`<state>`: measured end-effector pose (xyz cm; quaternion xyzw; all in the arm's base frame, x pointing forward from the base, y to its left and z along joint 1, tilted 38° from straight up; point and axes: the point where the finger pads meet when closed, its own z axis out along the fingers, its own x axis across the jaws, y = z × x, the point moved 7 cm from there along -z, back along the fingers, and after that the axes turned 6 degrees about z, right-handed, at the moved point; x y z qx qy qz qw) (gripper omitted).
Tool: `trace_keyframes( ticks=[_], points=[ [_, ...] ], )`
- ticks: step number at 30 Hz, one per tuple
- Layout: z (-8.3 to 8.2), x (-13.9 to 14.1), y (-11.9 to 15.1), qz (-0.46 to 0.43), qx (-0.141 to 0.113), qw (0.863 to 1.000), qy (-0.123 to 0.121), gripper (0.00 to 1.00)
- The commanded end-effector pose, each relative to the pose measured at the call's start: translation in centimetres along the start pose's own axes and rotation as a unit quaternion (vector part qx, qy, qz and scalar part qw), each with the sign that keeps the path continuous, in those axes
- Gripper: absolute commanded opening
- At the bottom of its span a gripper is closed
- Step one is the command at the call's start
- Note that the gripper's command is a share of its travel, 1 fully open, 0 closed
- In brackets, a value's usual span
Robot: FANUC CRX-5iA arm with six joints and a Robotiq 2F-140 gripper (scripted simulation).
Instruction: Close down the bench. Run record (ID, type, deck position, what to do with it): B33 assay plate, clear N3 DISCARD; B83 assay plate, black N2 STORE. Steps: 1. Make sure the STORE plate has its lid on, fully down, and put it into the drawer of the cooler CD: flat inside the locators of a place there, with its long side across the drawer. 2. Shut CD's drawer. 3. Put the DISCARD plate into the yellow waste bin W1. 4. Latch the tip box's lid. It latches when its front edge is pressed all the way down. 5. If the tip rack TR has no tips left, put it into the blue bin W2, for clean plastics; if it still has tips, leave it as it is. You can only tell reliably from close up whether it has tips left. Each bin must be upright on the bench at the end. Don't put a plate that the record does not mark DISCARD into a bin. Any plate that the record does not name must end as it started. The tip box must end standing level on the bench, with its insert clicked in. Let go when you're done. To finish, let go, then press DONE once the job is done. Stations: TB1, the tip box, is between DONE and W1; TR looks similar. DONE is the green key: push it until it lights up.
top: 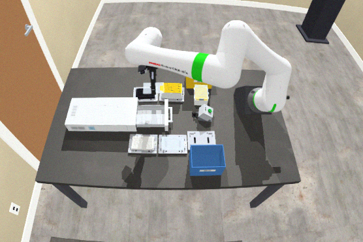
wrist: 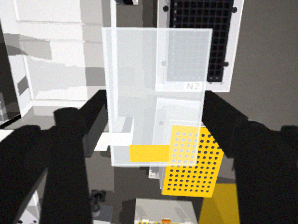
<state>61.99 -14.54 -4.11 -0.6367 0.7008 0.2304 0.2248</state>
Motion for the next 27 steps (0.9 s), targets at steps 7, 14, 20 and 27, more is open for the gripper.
trace_keyframes(
  ticks=[7,14,20,27],
  points=[
    [-0.1,1.5,-1.8,0.000,0.000,1.000,0.000,0.10],
    [-0.1,2.8,-3.2,0.000,0.000,1.000,0.000,0.10],
    [-0.1,3.7,-4.2,0.000,0.000,1.000,0.000,0.10],
    [-0.1,4.7,-5.4,0.000,0.000,1.000,0.000,0.10]
  ],
)
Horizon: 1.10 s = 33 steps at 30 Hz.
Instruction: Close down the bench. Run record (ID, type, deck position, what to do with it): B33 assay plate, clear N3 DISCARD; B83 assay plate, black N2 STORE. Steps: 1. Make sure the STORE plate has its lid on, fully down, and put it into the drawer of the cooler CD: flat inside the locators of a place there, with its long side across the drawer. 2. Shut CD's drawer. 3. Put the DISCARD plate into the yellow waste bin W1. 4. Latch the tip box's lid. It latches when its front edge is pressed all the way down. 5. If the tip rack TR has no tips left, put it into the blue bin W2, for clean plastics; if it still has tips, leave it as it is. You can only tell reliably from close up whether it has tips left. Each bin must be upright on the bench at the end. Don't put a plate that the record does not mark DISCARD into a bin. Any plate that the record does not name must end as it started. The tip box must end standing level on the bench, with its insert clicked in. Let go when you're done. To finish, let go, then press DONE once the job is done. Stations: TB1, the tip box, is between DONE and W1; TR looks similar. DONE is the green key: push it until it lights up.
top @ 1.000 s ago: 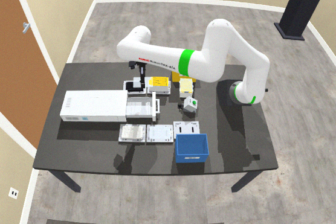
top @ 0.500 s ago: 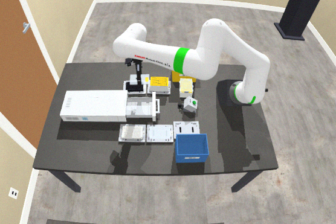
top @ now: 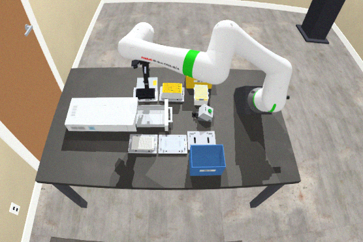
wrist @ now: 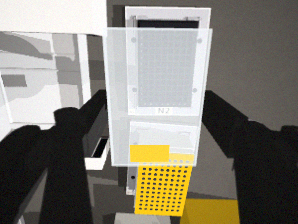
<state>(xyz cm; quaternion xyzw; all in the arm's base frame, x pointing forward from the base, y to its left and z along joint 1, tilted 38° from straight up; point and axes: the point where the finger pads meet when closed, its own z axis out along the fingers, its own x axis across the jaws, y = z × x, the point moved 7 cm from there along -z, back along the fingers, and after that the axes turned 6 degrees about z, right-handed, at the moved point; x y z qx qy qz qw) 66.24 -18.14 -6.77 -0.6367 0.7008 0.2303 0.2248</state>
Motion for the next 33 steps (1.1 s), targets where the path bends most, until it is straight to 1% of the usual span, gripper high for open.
trace_keyframes(
  ticks=[1,8,21,33],
  points=[
    [-0.1,0.8,-1.0,0.000,0.000,1.000,0.000,0.10],
    [-0.1,2.1,-2.4,0.000,0.000,1.000,0.000,0.10],
    [-0.1,2.1,-2.4,0.000,0.000,1.000,0.000,0.10],
    [1.2,2.0,-2.3,0.000,0.000,1.000,0.000,0.10]
  ],
)
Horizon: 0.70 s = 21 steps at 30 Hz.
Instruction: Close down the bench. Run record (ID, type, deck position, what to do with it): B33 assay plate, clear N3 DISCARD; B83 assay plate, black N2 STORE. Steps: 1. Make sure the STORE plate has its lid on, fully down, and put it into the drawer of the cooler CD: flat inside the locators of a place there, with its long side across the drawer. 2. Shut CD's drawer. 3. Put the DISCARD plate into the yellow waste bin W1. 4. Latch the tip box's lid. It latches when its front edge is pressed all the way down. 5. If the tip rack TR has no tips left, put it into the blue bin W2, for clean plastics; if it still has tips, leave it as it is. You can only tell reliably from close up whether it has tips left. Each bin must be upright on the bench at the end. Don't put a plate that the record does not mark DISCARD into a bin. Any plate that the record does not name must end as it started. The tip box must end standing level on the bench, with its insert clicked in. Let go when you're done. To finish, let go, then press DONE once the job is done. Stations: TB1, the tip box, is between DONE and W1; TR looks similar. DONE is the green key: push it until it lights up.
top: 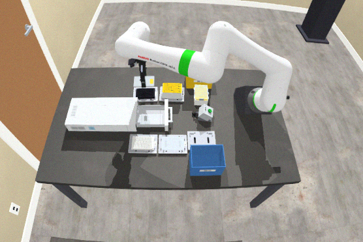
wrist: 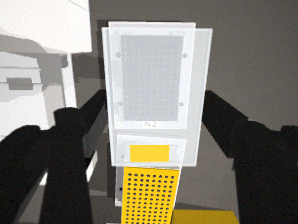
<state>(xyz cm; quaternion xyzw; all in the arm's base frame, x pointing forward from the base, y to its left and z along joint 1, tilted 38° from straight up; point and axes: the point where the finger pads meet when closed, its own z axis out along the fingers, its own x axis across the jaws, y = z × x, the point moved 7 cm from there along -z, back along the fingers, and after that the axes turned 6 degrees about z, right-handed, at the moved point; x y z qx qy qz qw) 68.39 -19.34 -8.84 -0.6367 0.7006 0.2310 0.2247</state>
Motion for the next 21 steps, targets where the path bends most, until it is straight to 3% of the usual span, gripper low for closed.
trace_keyframes(
  ticks=[1,21],
  points=[
    [0.4,0.0,0.0,0.000,0.001,1.000,0.001,0.10],
    [2.8,0.0,0.0,0.000,0.001,1.000,0.001,0.10]
  ],
)
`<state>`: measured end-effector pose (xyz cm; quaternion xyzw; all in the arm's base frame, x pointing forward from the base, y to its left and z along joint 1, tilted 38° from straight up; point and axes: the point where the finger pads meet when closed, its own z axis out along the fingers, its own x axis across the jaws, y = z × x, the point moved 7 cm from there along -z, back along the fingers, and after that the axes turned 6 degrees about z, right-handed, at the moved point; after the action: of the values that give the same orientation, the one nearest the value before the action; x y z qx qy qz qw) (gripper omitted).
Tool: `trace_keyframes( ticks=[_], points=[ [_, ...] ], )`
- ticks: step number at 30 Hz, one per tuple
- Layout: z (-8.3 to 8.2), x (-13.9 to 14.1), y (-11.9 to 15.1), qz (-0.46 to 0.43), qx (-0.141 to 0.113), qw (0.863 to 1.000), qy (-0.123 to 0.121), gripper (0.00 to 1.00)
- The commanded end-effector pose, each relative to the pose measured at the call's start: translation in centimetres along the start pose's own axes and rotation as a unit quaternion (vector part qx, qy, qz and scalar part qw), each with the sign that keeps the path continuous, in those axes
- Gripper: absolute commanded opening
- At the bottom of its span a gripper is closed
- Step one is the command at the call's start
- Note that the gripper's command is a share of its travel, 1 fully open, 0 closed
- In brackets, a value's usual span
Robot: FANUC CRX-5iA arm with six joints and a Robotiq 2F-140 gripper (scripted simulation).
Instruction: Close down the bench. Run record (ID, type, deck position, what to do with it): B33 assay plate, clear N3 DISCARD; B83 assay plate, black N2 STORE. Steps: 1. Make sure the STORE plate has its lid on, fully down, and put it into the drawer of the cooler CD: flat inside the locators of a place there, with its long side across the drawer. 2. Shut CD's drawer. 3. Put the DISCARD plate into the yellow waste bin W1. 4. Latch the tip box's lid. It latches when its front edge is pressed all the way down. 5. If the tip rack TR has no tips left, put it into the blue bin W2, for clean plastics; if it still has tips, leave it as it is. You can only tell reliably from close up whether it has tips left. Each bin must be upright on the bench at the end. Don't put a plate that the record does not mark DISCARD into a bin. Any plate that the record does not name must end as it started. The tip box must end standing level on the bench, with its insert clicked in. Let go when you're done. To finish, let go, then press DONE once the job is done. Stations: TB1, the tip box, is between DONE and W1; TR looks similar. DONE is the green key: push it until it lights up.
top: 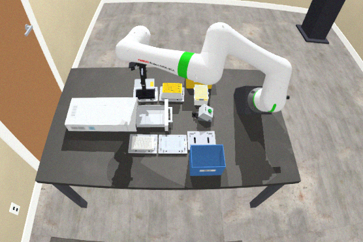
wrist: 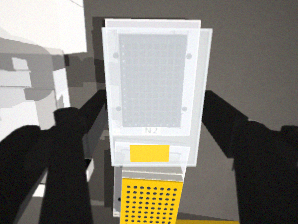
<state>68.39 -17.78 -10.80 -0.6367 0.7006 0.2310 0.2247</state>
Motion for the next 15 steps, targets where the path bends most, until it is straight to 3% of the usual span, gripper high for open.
trace_keyframes(
  ticks=[1,15],
  points=[
    [0.4,0.0,0.0,0.000,0.001,1.000,0.001,0.10],
    [2.0,0.0,0.0,0.000,0.001,1.000,0.000,0.10]
  ],
)
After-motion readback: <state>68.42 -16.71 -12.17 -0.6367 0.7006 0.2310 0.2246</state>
